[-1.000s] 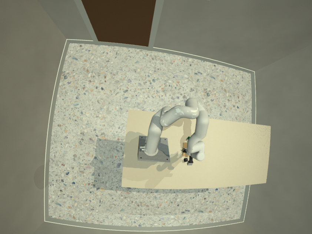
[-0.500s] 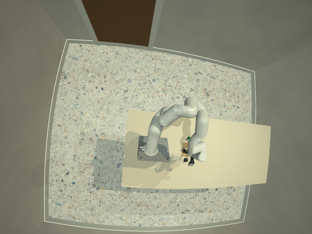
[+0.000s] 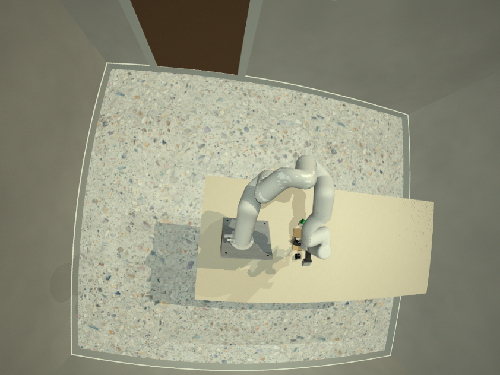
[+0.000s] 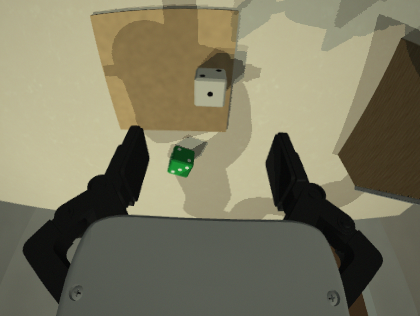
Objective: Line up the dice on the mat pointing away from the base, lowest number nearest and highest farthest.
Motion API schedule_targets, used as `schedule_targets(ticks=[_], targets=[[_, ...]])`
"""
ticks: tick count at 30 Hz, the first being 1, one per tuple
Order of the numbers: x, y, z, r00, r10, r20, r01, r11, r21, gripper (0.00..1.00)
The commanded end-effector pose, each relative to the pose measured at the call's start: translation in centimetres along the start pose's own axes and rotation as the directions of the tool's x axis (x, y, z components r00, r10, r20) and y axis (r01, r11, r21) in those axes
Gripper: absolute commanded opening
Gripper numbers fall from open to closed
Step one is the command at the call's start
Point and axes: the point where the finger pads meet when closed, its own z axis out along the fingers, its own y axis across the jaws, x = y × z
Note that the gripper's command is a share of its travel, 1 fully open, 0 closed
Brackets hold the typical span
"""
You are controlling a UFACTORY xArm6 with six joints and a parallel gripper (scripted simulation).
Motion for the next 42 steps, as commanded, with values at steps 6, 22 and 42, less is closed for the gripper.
schedule_targets(ticks=[6, 22, 42], targets=[[-0.1, -0.2, -0.1, 1.0, -0.03, -0.002, 0.03, 1.0, 0.003, 1.0], [-1.8, -0.9, 0.0, 0.892, -0.451, -0.006, 0.451, 0.892, 0.0, 1.0], [-4.2, -1.9, 0.1, 0.472, -0.882, -0.006, 0.882, 0.472, -0.005, 1.0]])
